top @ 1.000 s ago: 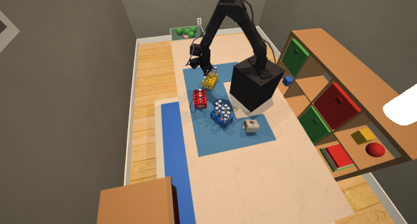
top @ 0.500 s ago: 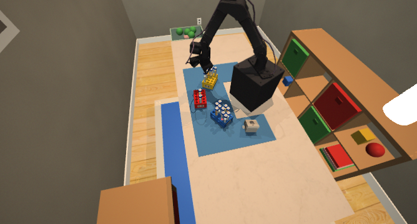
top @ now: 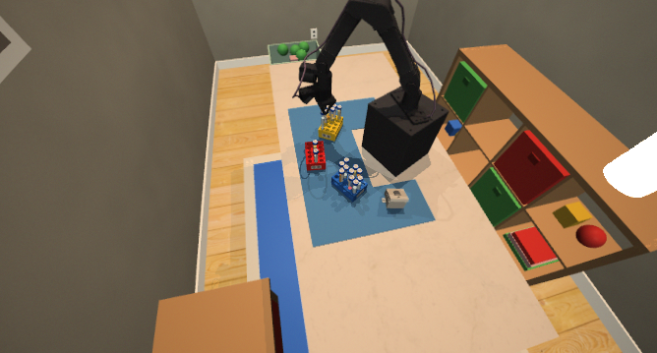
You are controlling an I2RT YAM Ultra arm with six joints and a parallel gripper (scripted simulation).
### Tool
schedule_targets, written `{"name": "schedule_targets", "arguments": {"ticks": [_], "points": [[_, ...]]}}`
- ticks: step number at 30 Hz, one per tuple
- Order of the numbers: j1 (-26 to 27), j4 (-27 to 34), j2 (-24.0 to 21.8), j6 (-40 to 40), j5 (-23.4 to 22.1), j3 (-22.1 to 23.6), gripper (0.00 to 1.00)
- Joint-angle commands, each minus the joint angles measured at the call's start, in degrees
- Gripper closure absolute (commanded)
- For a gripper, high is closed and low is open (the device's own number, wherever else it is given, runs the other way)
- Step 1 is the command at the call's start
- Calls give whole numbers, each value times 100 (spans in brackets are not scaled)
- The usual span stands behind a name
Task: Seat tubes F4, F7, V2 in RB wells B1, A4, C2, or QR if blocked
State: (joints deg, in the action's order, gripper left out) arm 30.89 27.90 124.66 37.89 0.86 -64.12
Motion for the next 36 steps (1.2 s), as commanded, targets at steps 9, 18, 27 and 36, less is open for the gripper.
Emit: {"name": "schedule_targets", "arguments": {"ticks": [9, 18, 27, 36], "points": [[-77, 301, -289, -62, -40, -169, 100], [-96, 472, -432, -83, -39, -196, 100], [-35, 623, -525, -39, -37, -12, 100], [47, 766, -674, 8, -37, -179, 100]]}}
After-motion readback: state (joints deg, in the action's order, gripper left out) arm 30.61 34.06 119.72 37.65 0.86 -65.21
